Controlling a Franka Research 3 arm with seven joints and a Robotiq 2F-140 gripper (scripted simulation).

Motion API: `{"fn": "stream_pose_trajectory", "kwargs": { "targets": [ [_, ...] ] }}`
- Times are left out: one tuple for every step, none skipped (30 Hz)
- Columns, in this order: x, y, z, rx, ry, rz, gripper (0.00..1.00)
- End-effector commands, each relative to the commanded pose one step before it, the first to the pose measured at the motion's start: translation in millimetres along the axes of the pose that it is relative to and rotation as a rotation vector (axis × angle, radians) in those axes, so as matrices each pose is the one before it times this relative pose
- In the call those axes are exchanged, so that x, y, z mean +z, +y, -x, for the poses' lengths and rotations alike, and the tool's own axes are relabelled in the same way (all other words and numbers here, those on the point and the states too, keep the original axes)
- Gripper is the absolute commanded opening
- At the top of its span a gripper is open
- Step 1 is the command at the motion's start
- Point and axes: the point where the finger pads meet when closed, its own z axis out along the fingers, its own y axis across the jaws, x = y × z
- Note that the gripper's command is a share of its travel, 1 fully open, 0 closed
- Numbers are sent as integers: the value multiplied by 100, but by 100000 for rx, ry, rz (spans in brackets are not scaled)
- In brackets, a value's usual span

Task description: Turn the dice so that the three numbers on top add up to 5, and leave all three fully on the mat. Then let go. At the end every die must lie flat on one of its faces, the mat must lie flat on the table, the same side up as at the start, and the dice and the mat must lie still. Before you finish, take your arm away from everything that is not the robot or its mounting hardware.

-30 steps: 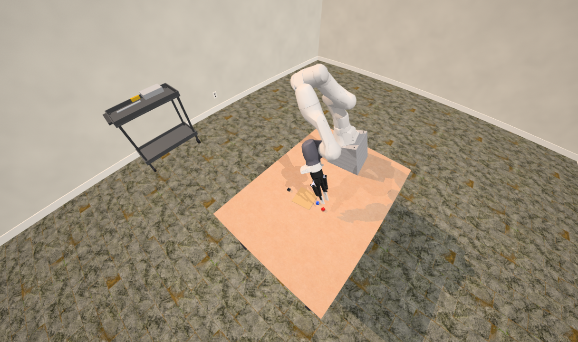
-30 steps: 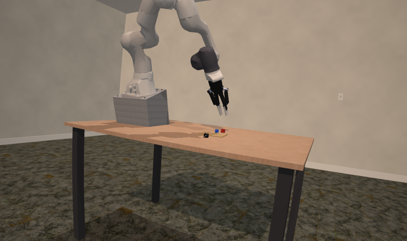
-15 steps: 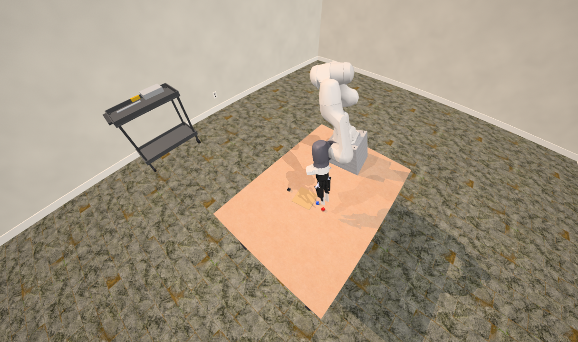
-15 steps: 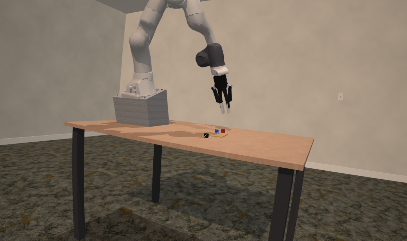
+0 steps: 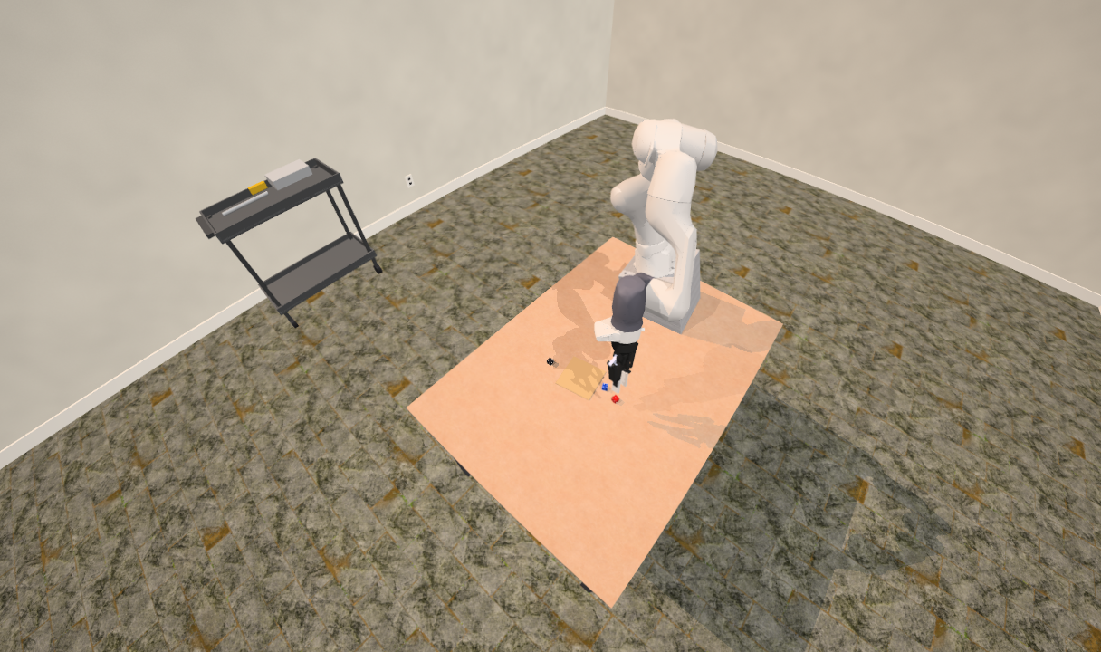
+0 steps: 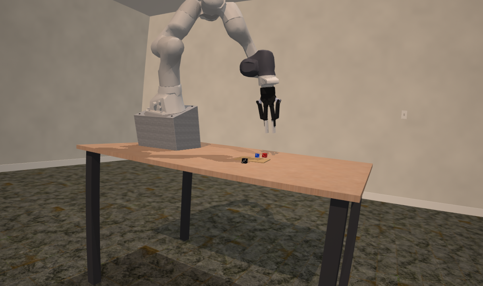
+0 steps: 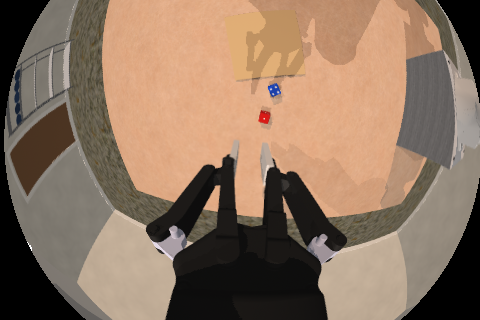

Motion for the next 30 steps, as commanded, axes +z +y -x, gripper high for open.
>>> {"fn": "stream_pose_trajectory", "kwargs": {
  "targets": [
    [481,1492,53,11878,7144,7521,21],
    [-99,-4,197,0,2903,2,21],
    [-103,14,150,12,2220,-12,21],
    [-88,19,106,15,1586,-16,21],
    [-64,17,68,12,1024,-14,21],
    [-37,10,37,8,558,-8,21],
    [-15,4,14,3,218,-3,21],
    [-2,1,2,0,33,-1,21],
    [0,0,0,0,0,0,100],
    [0,0,0,0,0,0,100],
    [0,0,0,0,0,0,100],
    [0,0,0,0,0,0,100],
    [0,0,0,0,0,0,100],
    [0,0,0,0,0,0,100],
    [0,0,0,0,0,0,100],
    [0,0,0,0,0,0,100],
    [0,0,0,0,0,0,100],
    [0,0,0,0,0,0,100],
    [0,0,0,0,0,0,100],
    [0,0,0,0,0,0,100],
    [0,0,0,0,0,0,100],
    [5,1,-1,159,0,2,100],
    [32,4,-4,1020,-1,14,100],
    [79,10,-10,2501,-1,34,100],
    [137,16,-19,4367,0,56,100],
    [200,20,-31,6409,5,77,100],
    [114,9,-19,3695,5,41,100],
    [64,4,-11,2079,3,22,100],
    [64,3,-11,2088,4,21,100],
    [18,1,-3,585,1,6,100]
  ]
}}
